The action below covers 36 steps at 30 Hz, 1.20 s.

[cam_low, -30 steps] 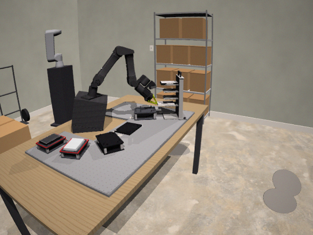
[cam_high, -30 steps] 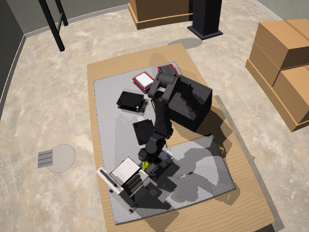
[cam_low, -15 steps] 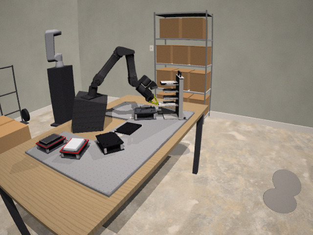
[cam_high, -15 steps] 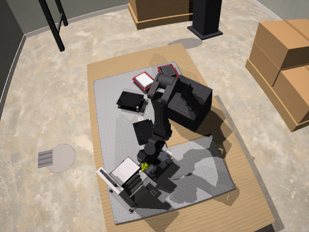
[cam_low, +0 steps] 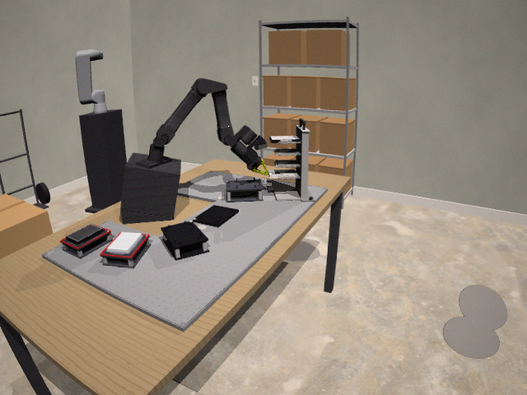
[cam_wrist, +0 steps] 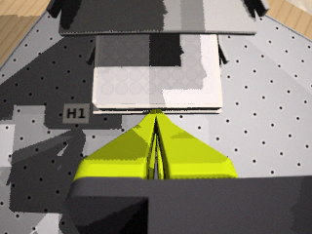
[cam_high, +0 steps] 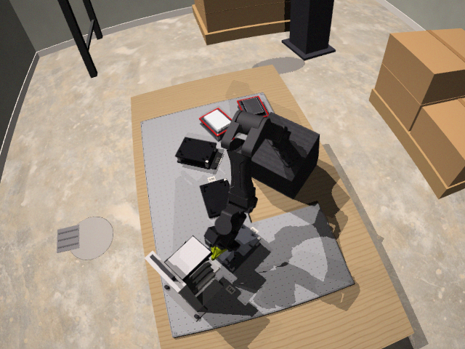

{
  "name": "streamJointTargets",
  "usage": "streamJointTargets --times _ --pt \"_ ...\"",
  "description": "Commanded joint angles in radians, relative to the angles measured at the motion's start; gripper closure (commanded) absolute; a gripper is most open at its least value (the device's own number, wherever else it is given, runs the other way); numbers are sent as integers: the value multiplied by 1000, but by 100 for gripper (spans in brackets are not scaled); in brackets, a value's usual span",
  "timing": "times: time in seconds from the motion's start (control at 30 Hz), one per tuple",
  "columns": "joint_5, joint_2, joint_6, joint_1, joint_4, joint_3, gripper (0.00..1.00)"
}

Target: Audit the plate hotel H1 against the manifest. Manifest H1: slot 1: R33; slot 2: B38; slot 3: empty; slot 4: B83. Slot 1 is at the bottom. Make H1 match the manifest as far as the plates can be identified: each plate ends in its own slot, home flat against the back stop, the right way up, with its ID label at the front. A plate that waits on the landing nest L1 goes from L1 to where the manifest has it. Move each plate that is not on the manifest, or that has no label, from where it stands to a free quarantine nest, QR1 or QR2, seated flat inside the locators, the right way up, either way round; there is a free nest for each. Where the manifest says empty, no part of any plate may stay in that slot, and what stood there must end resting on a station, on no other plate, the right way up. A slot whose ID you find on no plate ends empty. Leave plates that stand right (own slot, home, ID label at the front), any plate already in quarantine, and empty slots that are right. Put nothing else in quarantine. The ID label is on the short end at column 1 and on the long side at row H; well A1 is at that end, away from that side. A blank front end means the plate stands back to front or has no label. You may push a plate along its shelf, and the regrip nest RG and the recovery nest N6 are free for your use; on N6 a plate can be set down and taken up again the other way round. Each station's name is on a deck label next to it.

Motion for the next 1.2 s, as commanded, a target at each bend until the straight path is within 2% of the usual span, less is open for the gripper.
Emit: streamJointTargets --times 0.0,0.73,1.17 --pt "-5 20 -5 -13 -21 34 100" --pt "-12 41 -10 -22 -58 93 100" --pt "-17 44 -11 -24 -61 102 100"
